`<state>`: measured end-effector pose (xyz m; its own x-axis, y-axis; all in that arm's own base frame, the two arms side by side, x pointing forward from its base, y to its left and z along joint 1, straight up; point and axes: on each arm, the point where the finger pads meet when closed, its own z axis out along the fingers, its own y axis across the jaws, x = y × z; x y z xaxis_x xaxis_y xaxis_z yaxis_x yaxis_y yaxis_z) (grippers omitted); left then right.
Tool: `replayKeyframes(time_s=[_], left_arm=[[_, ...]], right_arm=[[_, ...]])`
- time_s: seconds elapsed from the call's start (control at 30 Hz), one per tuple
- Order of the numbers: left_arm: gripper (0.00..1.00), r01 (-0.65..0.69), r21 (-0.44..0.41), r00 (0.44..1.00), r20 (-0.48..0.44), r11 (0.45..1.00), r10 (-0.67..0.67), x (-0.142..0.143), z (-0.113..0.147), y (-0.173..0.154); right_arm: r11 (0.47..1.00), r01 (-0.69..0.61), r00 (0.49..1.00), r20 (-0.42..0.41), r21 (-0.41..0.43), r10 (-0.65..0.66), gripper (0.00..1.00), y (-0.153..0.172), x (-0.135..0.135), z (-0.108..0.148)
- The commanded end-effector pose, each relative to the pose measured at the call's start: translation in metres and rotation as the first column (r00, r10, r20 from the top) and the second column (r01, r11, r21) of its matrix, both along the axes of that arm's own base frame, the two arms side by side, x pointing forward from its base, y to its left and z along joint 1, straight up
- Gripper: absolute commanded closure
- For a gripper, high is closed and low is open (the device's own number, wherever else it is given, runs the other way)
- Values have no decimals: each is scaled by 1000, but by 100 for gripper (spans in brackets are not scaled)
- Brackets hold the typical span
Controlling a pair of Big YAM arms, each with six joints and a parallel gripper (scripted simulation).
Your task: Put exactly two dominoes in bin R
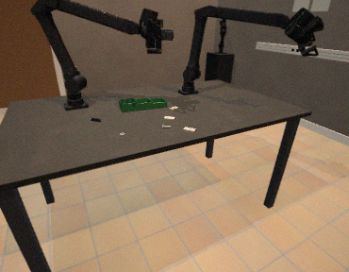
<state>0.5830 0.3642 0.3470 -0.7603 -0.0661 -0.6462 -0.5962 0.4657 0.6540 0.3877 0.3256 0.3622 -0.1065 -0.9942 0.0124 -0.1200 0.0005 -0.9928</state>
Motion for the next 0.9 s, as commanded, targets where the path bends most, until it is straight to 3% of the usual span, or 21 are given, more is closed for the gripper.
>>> replayKeyframes(time_s=[0.0,0.87], left_arm=[[0,0,6,1000,14,1000,0,0,8,0],[0,0,6,1000,14,1000,0,0,8,0]], right_arm=[[999,41,999,6,10,-41,0,-16,13,5],[961,276,961,6,10,-276,0,-120,75,5]])
